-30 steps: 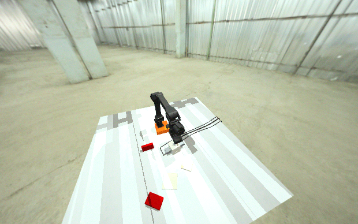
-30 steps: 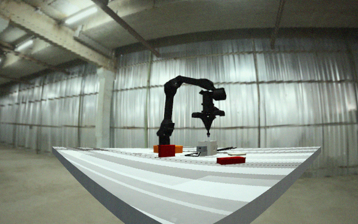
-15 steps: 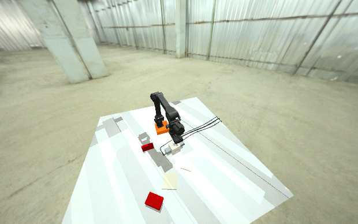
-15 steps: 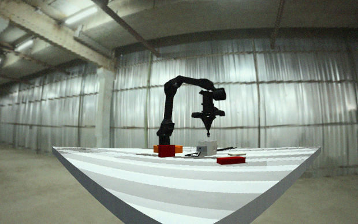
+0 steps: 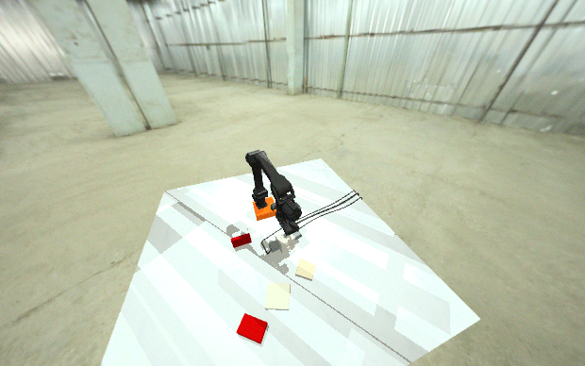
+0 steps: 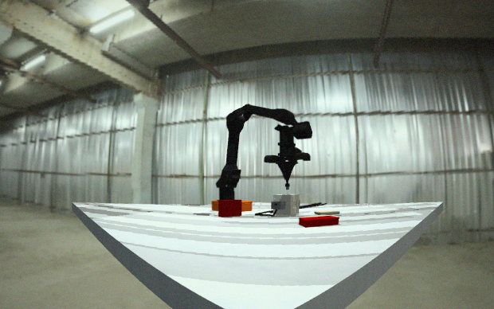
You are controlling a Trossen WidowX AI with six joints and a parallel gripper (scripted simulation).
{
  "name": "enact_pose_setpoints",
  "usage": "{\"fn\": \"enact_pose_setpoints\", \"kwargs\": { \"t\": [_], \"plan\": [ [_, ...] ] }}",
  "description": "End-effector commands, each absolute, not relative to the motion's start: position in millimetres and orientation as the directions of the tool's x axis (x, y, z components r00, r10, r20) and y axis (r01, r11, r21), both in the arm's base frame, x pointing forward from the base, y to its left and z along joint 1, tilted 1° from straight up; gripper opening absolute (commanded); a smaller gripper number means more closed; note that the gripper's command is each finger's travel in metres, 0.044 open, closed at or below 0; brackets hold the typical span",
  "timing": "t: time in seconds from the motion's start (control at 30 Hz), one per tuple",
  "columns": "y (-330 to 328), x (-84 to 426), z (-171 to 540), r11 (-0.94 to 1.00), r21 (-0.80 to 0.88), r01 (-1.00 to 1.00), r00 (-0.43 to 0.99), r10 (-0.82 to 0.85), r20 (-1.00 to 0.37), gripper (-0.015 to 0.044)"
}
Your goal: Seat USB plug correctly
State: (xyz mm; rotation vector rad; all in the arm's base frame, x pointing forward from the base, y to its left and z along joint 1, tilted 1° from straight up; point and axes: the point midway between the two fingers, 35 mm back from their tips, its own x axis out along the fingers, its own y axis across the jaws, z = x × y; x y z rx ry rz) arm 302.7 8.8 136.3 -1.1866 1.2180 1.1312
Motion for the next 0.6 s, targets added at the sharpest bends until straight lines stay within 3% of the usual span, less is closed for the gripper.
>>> {"fn": "enact_pose_setpoints", "kwargs": {
  "t": [0.0,0.57],
  "plan": [
    [7.9,303.3,135.5,0.054,-0.039,-0.998,0.039,-0.016,-0.999,0.0],
    [6.7,303.4,133.5,0.044,-0.04,-0.998,0.039,-0.02,-0.999,0.0]
  ]
}}
